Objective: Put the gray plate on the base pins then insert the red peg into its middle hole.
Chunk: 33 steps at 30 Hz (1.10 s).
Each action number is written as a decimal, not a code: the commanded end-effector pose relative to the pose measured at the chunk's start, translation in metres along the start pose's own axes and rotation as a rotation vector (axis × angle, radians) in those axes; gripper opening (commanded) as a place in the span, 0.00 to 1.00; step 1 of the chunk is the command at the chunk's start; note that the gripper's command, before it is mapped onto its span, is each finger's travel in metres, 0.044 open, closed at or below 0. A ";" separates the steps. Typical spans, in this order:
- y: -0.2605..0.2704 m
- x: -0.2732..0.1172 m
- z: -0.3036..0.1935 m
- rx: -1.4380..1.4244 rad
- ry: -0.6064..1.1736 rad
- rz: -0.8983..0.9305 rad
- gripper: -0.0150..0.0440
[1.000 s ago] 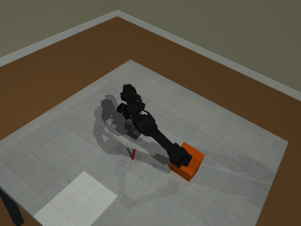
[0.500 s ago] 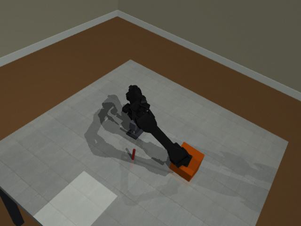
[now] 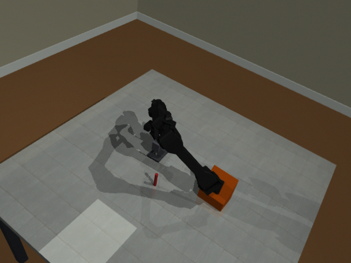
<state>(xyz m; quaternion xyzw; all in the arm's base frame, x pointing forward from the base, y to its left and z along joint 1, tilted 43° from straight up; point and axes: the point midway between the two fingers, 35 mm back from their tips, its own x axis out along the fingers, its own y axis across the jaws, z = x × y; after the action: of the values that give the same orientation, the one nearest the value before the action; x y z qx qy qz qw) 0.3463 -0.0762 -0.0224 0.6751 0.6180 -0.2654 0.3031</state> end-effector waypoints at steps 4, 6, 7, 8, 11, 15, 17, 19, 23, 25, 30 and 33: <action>0.000 0.000 0.001 -0.005 -0.003 0.001 0.25; 0.000 0.000 0.001 -0.005 -0.003 0.001 0.25; 0.000 0.000 0.001 -0.005 -0.003 0.001 0.25; 0.000 0.000 0.001 -0.005 -0.003 0.001 0.25; 0.000 0.000 0.001 -0.005 -0.003 0.001 0.25; 0.000 0.000 0.002 -0.005 -0.003 0.001 0.25; 0.000 0.003 0.002 -0.005 -0.003 0.001 0.25; 0.000 0.007 0.002 -0.005 -0.003 0.001 0.25; 0.000 0.016 0.002 -0.005 -0.003 0.001 0.25; 0.000 0.016 0.002 -0.005 -0.003 0.001 0.25; 0.000 0.021 0.002 -0.005 -0.003 0.001 0.25; 0.000 0.026 0.002 -0.005 -0.002 0.001 0.25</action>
<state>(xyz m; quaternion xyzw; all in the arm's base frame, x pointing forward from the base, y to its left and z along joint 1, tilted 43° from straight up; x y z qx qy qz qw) 0.3489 -0.0632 -0.0395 0.6729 0.6184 -0.2642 0.3084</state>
